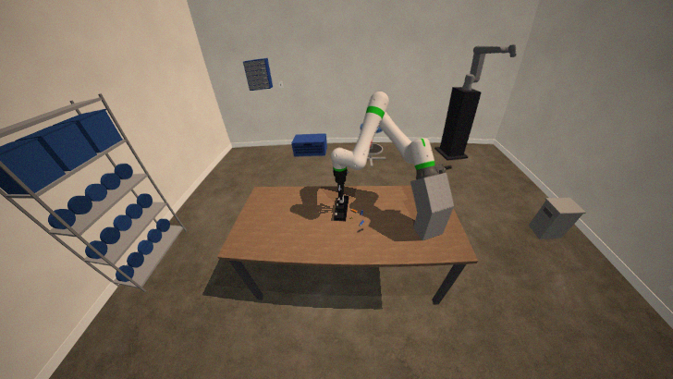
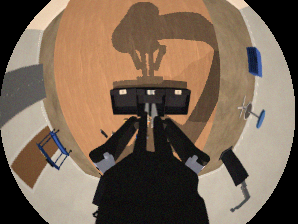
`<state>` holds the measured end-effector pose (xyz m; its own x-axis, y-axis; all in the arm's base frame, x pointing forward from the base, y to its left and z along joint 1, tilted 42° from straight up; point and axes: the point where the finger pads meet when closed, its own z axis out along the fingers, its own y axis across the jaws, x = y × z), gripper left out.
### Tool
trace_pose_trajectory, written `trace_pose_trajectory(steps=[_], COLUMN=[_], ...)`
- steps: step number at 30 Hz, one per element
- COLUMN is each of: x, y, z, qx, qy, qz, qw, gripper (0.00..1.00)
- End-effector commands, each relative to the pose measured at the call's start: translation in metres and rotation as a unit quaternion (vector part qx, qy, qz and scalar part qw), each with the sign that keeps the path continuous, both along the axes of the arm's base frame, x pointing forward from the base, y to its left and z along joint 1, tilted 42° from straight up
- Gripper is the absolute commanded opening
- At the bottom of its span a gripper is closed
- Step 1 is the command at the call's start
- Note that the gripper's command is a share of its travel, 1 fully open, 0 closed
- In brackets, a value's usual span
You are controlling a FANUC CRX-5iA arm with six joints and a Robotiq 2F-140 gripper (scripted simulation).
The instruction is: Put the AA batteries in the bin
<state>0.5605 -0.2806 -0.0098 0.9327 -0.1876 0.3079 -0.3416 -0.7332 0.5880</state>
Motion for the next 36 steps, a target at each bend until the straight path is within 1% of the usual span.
trace_pose_trajectory(steps=[1,5,7,15,18,22,24,36], x=[0.005,0.012,0.012,0.024,0.024,0.025,0.025,0.029], y=[0.012,0.027,0.027,0.056,0.056,0.049,0.049,0.028], z=[-0.010,-0.022,-0.022,-0.045,-0.045,-0.053,-0.053,-0.077], qx=[0.000,0.000,0.000,0.000,0.000,0.000,0.000,0.000], qy=[0.000,0.000,0.000,0.000,0.000,0.000,0.000,0.000], qz=[0.000,0.000,0.000,0.000,0.000,0.000,0.000,0.000], qw=[1.000,1.000,1.000,1.000,1.000,1.000,1.000,1.000], gripper=[0.05,0.05,0.05,0.05,0.05,0.05,0.05,0.05])
